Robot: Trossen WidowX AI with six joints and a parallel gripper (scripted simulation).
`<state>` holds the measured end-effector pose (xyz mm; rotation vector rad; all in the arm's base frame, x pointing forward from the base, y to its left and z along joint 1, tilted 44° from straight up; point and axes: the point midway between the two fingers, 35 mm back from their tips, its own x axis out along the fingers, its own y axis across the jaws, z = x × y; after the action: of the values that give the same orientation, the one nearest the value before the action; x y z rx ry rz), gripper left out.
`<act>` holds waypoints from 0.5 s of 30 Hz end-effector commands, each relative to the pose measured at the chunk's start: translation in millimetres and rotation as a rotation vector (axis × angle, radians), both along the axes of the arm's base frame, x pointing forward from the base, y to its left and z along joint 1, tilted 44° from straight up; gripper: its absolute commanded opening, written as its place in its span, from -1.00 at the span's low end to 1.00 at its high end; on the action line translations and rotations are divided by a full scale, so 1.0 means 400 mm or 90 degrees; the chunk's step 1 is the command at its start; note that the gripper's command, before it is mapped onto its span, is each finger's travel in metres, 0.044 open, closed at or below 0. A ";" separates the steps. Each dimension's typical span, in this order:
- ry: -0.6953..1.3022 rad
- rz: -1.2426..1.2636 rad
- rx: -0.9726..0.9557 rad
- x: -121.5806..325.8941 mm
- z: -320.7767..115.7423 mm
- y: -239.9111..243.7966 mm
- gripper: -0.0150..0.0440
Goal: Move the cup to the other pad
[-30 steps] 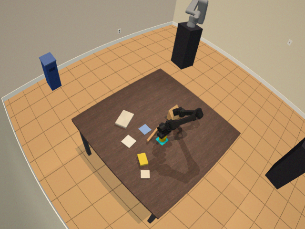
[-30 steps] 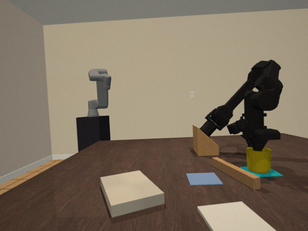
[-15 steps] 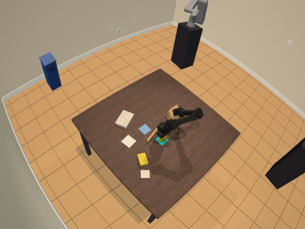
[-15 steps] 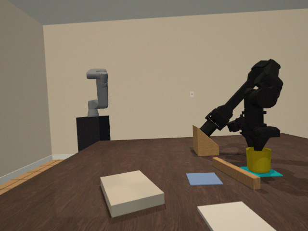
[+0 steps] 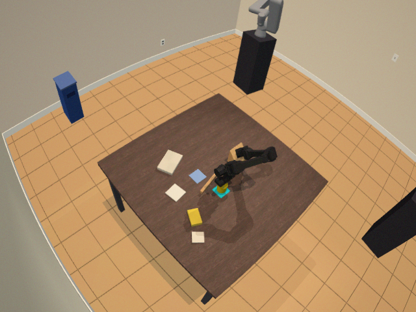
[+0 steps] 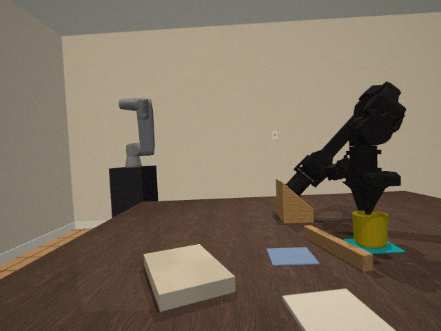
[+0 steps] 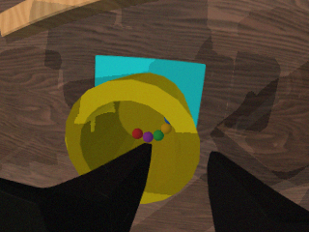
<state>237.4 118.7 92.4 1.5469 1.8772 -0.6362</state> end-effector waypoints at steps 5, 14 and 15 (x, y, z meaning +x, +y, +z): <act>-0.003 0.001 -0.002 0.005 0.020 -0.020 0.01; -0.002 0.000 0.000 0.007 0.042 -0.040 0.01; -0.002 0.000 0.000 0.007 0.044 -0.042 0.01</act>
<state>239.5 104.6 107.2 1.5504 1.8787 -0.6369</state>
